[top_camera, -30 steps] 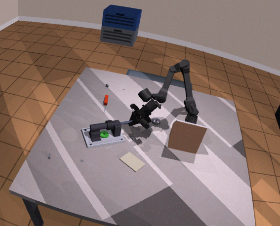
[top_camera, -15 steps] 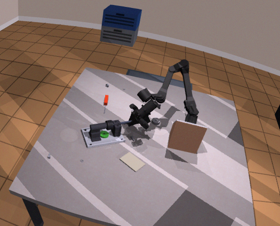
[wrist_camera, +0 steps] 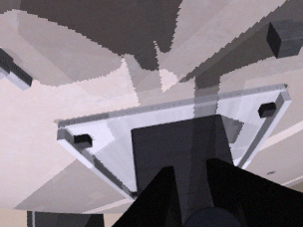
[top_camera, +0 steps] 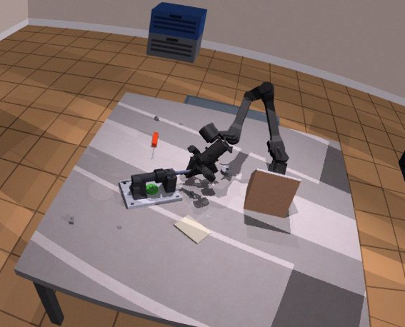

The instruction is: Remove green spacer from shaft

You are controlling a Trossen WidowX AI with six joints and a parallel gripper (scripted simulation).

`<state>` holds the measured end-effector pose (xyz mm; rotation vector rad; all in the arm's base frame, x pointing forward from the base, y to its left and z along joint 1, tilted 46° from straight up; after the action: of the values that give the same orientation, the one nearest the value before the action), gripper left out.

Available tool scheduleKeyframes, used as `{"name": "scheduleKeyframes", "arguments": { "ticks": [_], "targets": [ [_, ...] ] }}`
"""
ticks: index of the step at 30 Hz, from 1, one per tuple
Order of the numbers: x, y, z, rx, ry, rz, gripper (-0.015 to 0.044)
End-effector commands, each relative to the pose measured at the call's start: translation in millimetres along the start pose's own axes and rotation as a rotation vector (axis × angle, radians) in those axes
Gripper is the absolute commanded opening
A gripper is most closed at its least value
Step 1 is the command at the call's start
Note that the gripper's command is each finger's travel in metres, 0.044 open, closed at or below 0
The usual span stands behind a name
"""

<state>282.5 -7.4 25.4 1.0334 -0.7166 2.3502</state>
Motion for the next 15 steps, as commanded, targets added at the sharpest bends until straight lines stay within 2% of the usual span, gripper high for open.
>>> {"name": "scheduleKeyframes", "arguments": {
  "ticks": [1, 15],
  "targets": [
    [-1.7, -2.5, 0.3, -0.002, 0.002, 0.005, 0.0000],
    [-4.7, -5.5, 0.1, -0.002, 0.002, 0.005, 0.0000]
  ]
}}
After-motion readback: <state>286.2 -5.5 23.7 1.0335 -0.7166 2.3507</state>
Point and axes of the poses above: the point midway between the two fingers, 35 mm back from their tips, its own x axis back along the fingers, its own z axis across the jaws, y = z × x, the point moved 10 cm from there along x, back along the fingers, and after that the axes turned 5 degrees about -x, right-handed, at the moved point
